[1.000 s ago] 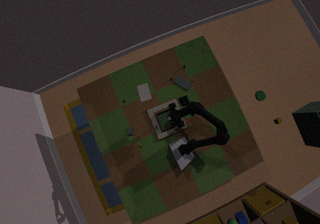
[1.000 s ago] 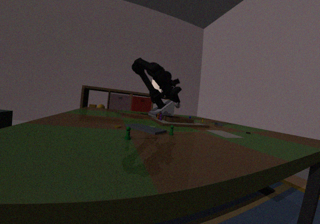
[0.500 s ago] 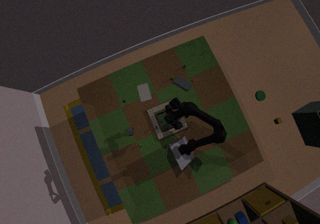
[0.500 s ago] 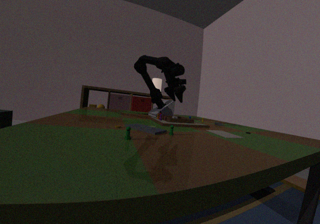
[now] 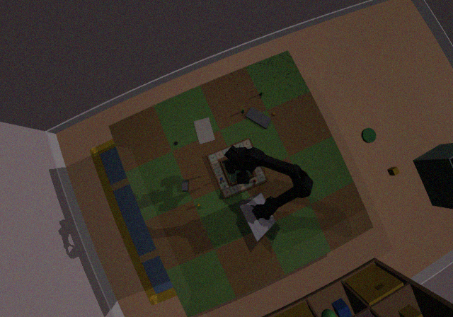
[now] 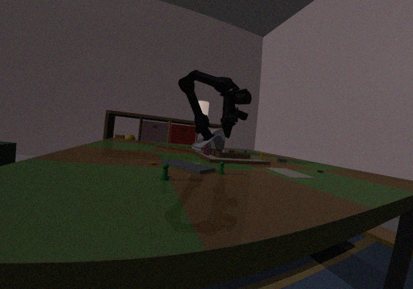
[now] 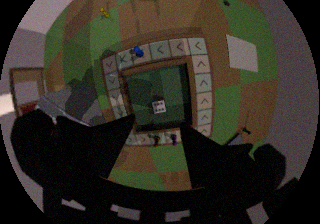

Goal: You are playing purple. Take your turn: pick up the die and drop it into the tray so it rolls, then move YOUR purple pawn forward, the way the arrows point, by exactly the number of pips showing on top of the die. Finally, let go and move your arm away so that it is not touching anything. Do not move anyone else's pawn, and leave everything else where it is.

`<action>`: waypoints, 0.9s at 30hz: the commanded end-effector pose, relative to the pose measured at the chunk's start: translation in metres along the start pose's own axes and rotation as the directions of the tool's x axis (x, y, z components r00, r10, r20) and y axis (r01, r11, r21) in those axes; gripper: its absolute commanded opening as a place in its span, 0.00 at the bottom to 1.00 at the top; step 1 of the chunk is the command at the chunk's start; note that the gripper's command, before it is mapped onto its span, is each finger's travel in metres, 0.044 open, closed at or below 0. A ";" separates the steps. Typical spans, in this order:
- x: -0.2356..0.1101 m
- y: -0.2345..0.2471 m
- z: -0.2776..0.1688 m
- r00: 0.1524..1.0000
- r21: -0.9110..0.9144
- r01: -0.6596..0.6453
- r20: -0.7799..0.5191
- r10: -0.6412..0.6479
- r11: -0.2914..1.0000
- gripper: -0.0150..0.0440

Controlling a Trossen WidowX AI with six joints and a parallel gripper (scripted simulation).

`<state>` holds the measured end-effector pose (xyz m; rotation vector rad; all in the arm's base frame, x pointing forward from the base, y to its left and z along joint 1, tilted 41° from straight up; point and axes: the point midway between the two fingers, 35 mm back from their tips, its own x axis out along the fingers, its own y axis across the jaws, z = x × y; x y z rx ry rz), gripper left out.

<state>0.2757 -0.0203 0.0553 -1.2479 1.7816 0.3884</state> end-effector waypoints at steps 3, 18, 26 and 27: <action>0.005 -0.025 -0.036 0.999 0.629 0.032 -0.011 -0.032 0.777 0.59; 0.015 -0.051 -0.088 0.997 0.997 0.055 -0.058 -0.058 -0.054 0.59; 0.015 -0.052 -0.088 0.997 0.997 0.054 -0.058 -0.058 -0.054 0.59; 0.016 -0.052 -0.088 0.997 0.997 0.055 -0.058 -0.058 -0.054 0.59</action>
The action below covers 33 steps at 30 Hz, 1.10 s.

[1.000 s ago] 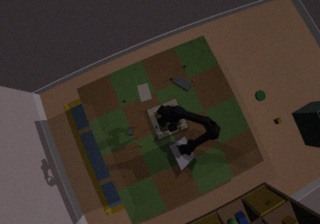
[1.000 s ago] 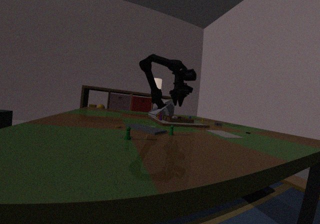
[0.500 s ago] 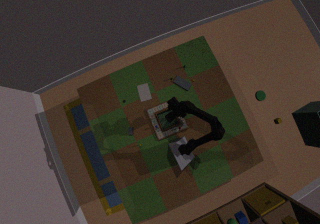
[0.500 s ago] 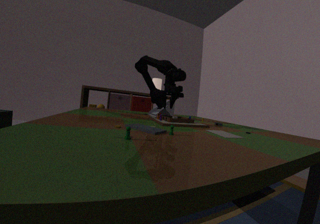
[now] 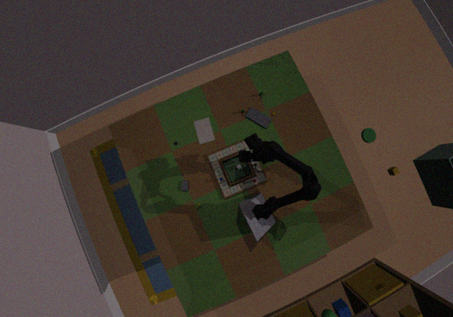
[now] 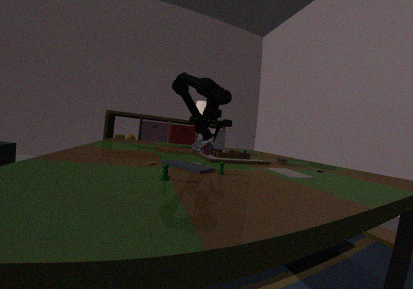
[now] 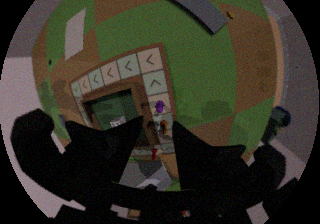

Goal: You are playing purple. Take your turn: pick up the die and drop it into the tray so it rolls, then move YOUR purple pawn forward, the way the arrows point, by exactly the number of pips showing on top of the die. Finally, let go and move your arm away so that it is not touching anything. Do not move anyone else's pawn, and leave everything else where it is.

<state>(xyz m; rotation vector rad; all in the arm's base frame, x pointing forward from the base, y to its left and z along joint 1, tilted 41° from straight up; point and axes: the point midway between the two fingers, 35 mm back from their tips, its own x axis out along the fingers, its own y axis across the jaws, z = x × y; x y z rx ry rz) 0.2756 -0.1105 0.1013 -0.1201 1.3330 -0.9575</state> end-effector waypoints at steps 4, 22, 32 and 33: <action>0.014 -0.002 0.002 1.000 0.015 0.003 0.008 -0.004 1.000 0.59; 0.040 -0.001 0.002 1.000 0.016 0.004 0.008 -0.004 1.000 0.59; 0.055 -0.002 0.002 1.000 0.015 0.005 0.009 -0.005 1.000 0.59; 0.055 -0.002 0.002 1.000 0.015 0.005 0.009 -0.005 1.000 0.59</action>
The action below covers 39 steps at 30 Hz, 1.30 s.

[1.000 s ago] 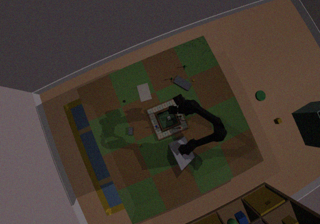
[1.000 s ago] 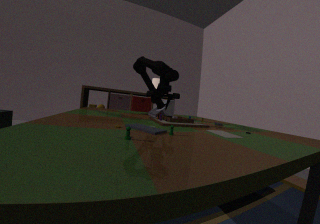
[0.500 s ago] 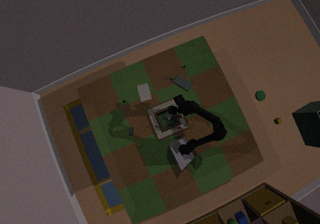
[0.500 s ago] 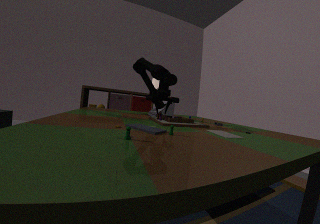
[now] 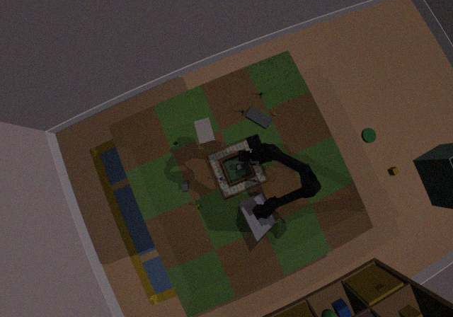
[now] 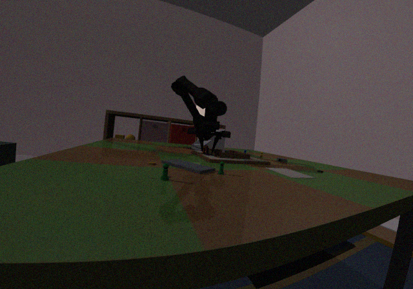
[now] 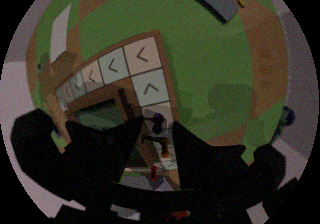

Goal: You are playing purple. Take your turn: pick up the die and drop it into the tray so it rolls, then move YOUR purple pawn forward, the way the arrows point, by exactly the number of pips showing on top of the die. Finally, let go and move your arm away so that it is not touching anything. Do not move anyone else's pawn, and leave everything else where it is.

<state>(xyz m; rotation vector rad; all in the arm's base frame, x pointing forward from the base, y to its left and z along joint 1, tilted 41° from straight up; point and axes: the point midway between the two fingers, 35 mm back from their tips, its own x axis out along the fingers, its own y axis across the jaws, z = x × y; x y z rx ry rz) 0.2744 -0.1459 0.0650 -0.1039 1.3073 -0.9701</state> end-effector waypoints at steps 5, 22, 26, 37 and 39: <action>0.004 0.000 -0.002 1.000 -0.011 0.008 -0.005 -0.008 1.000 0.37; -0.021 0.004 0.002 1.000 -0.011 0.001 -0.007 -0.001 1.000 0.25; -0.046 0.006 0.003 1.000 -0.012 -0.002 -0.009 0.002 1.000 0.25; -0.113 0.001 -0.002 1.000 -0.013 0.001 -0.009 -0.002 1.000 0.25; -0.121 0.000 -0.003 1.000 -0.013 0.003 -0.009 -0.003 1.000 0.25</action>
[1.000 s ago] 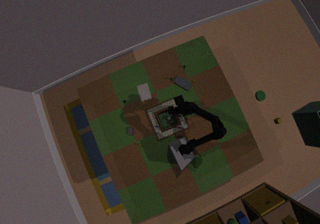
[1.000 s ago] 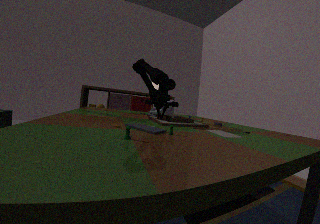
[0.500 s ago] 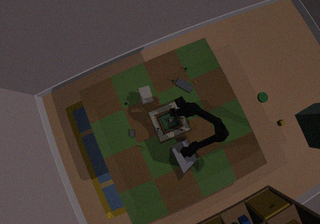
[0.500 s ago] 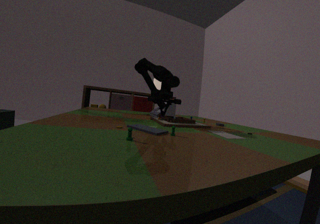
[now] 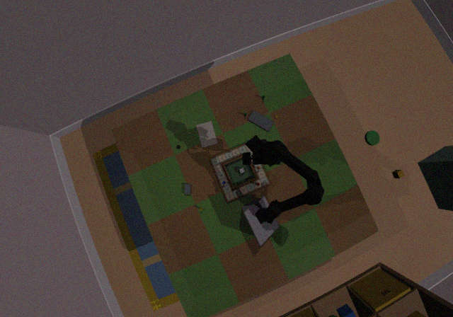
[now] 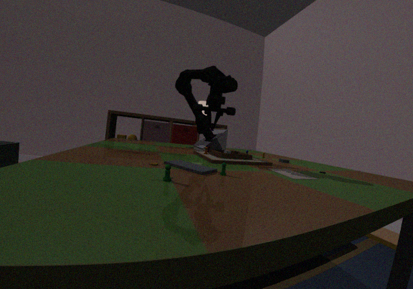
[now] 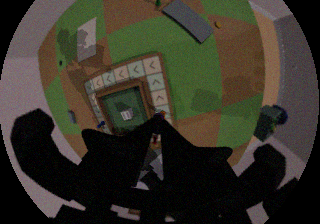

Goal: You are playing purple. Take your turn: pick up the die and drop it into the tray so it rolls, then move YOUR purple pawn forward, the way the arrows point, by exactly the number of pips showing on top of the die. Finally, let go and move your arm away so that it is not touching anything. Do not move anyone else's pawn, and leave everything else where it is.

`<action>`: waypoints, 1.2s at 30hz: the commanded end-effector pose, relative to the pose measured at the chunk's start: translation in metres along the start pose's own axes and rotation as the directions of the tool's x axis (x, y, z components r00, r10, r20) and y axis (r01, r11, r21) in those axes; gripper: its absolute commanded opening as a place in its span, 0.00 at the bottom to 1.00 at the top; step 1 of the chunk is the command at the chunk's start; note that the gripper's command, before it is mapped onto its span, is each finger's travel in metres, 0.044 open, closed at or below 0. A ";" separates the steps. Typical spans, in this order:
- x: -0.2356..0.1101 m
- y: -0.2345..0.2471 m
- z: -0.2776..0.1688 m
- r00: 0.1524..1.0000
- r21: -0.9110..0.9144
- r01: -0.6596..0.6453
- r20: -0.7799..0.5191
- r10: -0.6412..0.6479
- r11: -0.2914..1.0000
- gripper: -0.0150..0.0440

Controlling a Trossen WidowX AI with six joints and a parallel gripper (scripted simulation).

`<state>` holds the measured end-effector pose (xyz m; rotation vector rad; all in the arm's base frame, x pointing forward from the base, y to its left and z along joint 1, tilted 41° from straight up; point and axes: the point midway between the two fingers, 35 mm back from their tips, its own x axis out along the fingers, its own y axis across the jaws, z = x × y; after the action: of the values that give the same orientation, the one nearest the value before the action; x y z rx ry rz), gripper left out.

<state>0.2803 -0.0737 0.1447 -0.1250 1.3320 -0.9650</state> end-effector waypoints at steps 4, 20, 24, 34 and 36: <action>-0.014 0.000 0.000 1.000 0.013 -0.008 0.004 0.008 1.000 0.25; 0.006 0.077 0.020 1.000 0.008 -0.016 0.003 0.016 1.000 0.25; 0.013 0.098 0.022 1.000 0.008 -0.017 0.003 0.017 1.000 0.25; 0.033 0.148 0.024 1.000 0.013 -0.017 0.005 0.017 1.000 0.25; 0.038 0.158 0.024 1.000 0.014 -0.017 0.005 0.017 1.000 0.25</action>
<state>0.3733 -0.0157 0.0440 -0.1125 1.3189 -0.9587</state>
